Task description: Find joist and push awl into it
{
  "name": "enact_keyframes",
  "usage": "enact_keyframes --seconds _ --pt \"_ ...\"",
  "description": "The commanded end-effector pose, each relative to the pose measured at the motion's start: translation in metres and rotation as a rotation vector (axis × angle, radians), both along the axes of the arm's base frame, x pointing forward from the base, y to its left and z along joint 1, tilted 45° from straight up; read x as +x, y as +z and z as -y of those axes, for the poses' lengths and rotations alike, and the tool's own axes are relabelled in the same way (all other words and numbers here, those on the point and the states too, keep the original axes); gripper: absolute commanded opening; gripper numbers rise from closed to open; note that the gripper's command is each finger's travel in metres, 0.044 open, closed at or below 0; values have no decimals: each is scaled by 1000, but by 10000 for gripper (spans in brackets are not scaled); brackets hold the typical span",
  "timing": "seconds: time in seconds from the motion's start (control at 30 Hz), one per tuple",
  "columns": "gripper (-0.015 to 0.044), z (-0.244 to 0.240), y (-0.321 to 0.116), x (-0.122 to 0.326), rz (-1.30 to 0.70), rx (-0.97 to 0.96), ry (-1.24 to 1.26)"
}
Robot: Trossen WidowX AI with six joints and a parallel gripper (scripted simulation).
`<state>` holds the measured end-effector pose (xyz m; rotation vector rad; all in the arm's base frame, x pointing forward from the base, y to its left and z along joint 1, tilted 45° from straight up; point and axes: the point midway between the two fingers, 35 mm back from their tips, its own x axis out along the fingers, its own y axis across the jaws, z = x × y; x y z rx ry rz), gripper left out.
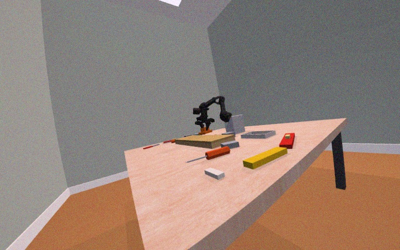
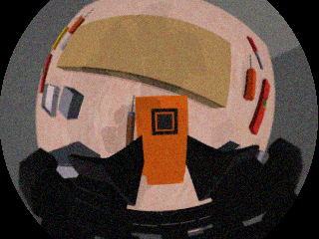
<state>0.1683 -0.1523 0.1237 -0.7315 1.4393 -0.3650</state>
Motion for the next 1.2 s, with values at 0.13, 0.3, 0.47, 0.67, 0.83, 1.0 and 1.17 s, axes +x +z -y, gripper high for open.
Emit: enact_keyframes --seconds 0.13,0.3,0.47,0.67,0.83,1.0,1.17 --pt "0 -20 23 5 8 -7 -2" --pt "0 -33 38 5 8 -15 1" --pt "0 -41 48 4 10 -24 4" --pt "0 -38 55 18 32 -28 -19" --pt "0 -33 65 39 65 -35 -54" --pt "0 -28 73 62 99 -42 -88" --pt "0 -22 79 84 133 -48 -123"
